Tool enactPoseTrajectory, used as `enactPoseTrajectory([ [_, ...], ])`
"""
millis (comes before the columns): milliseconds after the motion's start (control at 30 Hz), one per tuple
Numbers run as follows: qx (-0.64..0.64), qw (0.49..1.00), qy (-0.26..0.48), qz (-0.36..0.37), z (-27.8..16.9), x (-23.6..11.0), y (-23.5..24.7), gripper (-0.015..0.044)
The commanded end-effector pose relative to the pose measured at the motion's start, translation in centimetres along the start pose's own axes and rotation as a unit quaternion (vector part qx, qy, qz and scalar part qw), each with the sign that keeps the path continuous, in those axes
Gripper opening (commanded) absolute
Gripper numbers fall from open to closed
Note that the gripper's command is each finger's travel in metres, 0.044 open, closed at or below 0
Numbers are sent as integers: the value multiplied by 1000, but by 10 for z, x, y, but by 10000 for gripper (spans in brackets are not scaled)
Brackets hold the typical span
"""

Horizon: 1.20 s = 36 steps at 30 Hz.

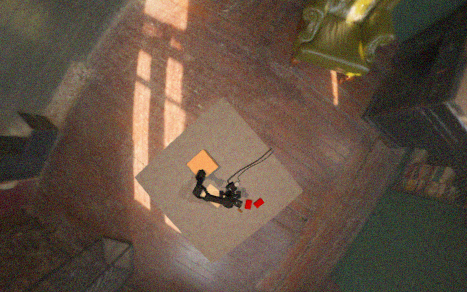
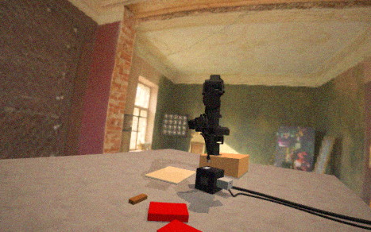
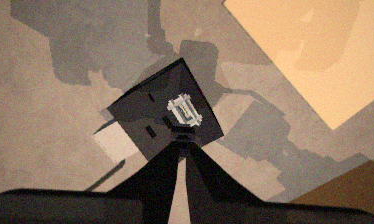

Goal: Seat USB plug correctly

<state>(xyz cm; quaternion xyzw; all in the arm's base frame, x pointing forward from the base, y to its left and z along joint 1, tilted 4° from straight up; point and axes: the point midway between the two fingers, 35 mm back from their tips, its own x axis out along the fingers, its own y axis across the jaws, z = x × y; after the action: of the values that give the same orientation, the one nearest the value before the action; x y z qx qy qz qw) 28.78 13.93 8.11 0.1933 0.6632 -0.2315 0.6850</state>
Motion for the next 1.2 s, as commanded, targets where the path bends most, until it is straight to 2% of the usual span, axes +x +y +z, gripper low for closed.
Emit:
enactPoseTrajectory([
  [0, 41, 999, 0, -1, 0, 0, 0, 0],
  [567, 260, 965, 0, -1, 0, 0, 0, 0],
  [1167, 477, 879, 0, -1, 0, 0, 0, 0],
])
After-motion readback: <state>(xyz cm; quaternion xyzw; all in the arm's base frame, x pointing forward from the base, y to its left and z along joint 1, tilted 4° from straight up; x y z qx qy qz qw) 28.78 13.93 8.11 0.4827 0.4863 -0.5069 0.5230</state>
